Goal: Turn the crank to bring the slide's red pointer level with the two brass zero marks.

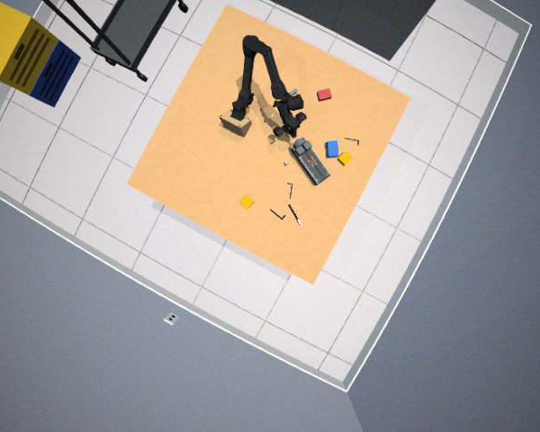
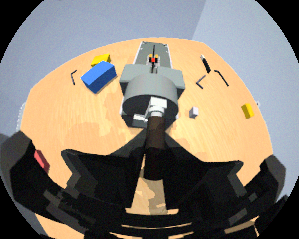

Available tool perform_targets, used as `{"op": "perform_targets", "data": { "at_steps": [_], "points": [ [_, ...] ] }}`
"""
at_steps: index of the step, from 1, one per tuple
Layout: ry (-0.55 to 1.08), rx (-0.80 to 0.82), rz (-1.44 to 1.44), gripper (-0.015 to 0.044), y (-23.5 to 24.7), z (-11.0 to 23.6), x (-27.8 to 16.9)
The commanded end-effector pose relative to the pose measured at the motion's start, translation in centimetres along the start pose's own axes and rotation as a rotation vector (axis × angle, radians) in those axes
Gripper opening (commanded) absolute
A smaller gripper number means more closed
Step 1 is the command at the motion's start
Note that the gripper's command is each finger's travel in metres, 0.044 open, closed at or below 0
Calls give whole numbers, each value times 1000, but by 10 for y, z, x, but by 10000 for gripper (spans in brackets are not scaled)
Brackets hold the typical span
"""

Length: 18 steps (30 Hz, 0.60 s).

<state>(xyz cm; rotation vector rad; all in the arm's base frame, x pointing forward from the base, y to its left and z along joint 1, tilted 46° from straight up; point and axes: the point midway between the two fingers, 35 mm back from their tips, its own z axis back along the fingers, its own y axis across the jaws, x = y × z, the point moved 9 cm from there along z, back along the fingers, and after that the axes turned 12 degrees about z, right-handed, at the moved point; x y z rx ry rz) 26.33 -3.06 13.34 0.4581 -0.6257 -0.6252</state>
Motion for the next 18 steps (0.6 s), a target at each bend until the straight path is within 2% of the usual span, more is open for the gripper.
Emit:
{"op": "perform_targets", "data": {
  "at_steps": [1, 18],
  "points": [
    [-6, 24, 11, 0, 6, 1, 2],
    [-6, 24, 11, 0, 8, 1, 2]
  ]
}}
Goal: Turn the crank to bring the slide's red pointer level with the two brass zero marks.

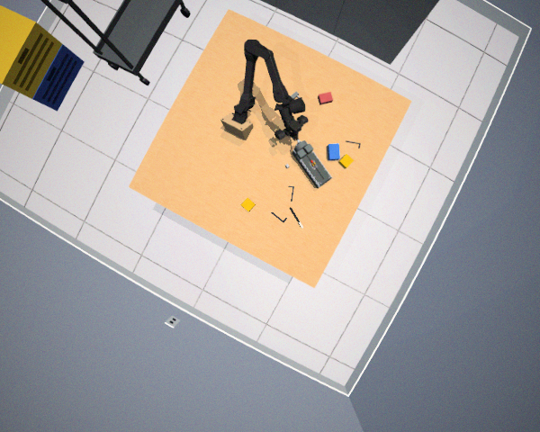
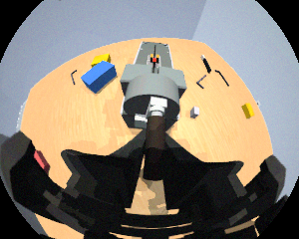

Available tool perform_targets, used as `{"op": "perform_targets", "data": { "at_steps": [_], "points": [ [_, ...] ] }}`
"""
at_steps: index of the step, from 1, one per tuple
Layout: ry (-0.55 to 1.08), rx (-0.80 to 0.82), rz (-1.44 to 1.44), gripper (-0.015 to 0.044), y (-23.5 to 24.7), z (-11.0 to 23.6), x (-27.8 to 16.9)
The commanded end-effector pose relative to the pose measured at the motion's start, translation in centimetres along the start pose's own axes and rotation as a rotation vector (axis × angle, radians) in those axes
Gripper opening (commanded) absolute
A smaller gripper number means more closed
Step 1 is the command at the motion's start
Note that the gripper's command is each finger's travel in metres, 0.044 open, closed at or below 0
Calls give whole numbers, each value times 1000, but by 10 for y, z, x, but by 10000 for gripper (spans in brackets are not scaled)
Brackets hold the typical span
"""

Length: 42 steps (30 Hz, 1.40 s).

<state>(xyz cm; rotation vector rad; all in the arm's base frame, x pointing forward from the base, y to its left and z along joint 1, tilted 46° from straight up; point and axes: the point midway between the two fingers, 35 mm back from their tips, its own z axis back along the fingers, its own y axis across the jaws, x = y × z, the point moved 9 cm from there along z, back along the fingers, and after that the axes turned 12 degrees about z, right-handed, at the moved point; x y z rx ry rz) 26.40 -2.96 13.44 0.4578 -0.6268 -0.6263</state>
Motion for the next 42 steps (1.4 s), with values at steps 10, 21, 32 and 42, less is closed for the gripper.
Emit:
{"op": "perform_targets", "data": {
  "at_steps": [10, 21, 32, 42],
  "points": [
    [-4, 24, 12, 0, 8, 1, 2],
    [-4, 24, 12, 0, 9, 0, 2],
    [-4, 24, 12, 0, 11, 0, 2],
    [-4, 25, 12, 0, 14, -1, 1]
  ]
}}
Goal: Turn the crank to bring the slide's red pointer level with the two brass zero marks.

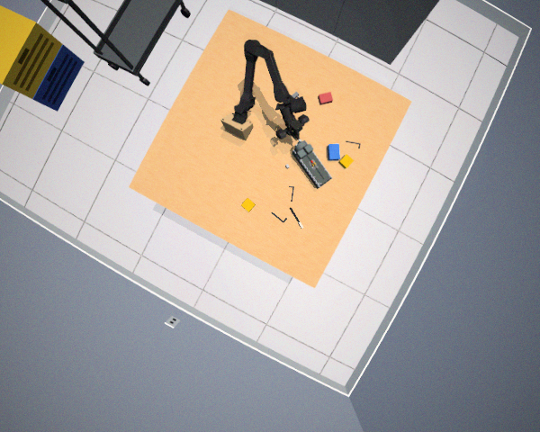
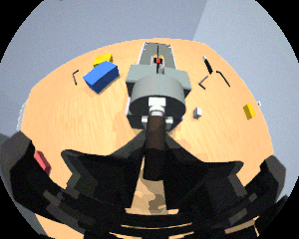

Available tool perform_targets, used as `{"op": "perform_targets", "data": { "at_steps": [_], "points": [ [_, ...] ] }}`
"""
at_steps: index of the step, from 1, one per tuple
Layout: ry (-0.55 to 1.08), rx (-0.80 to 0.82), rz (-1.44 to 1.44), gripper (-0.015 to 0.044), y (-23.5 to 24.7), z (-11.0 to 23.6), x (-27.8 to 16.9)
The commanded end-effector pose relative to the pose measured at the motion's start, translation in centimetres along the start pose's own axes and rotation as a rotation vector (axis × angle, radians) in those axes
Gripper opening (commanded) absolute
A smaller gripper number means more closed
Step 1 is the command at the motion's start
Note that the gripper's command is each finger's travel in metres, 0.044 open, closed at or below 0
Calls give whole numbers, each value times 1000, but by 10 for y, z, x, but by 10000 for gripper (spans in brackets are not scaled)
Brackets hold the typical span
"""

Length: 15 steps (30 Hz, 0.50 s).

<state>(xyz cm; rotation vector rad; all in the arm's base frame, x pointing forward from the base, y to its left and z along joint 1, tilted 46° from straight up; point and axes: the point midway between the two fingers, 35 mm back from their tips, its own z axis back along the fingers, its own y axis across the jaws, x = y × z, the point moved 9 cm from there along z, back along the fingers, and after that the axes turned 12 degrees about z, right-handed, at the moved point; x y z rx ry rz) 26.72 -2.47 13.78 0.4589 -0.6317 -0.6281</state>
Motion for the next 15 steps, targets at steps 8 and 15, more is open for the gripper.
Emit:
{"op": "perform_targets", "data": {
  "at_steps": [8, 15],
  "points": [
    [0, 23, 13, 0, 10, -2, 0],
    [0, 23, 13, 0, 13, -4, -1]
  ]
}}
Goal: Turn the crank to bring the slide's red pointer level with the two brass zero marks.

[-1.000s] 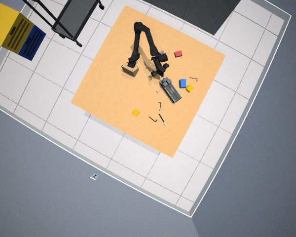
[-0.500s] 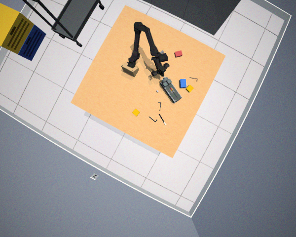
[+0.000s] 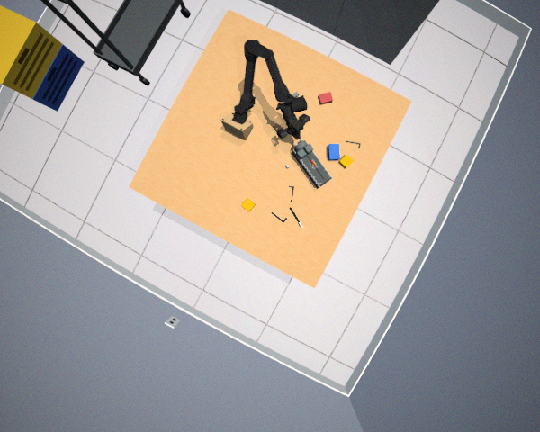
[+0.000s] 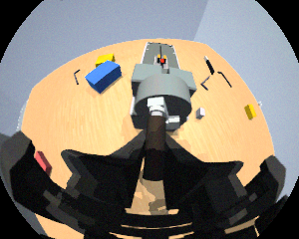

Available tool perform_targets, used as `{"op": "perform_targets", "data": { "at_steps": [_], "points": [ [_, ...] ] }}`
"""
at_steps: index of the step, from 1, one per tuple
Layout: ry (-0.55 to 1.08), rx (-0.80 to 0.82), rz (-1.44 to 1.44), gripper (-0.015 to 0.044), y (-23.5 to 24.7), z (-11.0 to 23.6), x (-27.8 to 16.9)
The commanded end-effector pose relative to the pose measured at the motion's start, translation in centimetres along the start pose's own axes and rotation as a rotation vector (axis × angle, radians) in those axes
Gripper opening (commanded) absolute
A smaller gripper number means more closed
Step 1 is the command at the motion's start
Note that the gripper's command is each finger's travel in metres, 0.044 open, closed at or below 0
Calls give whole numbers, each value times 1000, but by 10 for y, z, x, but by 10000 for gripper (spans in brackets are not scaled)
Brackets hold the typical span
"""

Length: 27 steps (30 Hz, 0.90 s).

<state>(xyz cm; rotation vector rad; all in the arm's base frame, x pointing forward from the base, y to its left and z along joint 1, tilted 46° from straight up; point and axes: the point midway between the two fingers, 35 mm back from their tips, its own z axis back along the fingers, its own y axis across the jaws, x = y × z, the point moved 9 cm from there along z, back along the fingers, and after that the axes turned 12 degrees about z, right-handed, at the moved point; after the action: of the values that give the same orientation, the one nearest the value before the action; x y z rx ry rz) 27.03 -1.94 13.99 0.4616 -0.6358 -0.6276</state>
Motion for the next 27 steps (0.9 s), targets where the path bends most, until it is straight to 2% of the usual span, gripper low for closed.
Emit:
{"op": "perform_targets", "data": {
  "at_steps": [1, 27],
  "points": [
    [3, 19, 13, 0, 7, -2, 0],
    [4, 21, 12, 0, 23, -22, -18]
  ]
}}
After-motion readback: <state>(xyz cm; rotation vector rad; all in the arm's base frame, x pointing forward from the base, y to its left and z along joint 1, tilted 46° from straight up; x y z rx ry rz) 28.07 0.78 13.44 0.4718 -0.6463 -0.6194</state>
